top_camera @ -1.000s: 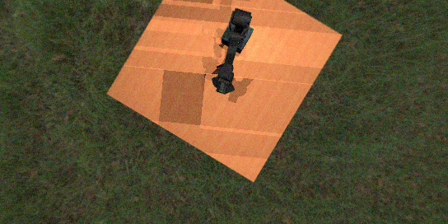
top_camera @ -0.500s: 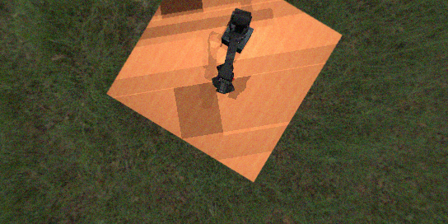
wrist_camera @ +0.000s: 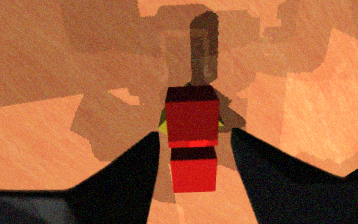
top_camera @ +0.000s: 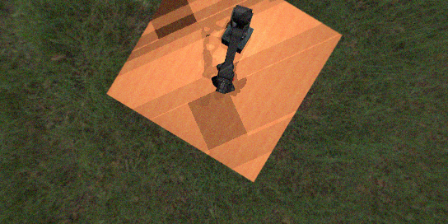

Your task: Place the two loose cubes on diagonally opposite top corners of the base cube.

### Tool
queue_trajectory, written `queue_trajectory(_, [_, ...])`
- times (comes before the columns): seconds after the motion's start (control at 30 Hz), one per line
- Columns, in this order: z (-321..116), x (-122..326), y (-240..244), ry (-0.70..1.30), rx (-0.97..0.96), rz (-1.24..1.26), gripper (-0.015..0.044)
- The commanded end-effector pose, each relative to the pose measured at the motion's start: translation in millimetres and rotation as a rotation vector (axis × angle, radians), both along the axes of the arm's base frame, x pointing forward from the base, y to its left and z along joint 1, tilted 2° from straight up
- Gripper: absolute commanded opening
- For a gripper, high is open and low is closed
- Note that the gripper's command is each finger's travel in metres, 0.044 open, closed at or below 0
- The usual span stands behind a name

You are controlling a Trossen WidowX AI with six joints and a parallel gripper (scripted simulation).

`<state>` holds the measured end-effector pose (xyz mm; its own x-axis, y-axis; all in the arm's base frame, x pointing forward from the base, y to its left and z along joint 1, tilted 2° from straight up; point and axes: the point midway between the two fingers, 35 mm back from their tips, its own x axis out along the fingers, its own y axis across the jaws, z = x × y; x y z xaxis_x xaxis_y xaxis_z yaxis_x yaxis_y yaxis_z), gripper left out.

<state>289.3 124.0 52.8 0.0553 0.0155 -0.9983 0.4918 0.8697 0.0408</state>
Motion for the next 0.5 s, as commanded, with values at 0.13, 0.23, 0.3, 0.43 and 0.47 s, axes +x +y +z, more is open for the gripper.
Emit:
queue_trajectory(0.13, [16,0,0,-0.002,0.001,-0.001,0.0205])
queue_trajectory(0.23, [21,-1,0,-0.002,0.001,-0.001,0.0205])
queue_trajectory(0.3, [25,-1,0,-0.002,0.001,-0.001,0.0205])
queue_trajectory(0.43, [33,-1,0,-0.002,0.001,-0.001,0.0205])
queue_trajectory(0.47, [34,-1,0,-0.002,0.001,-0.001,0.0205])
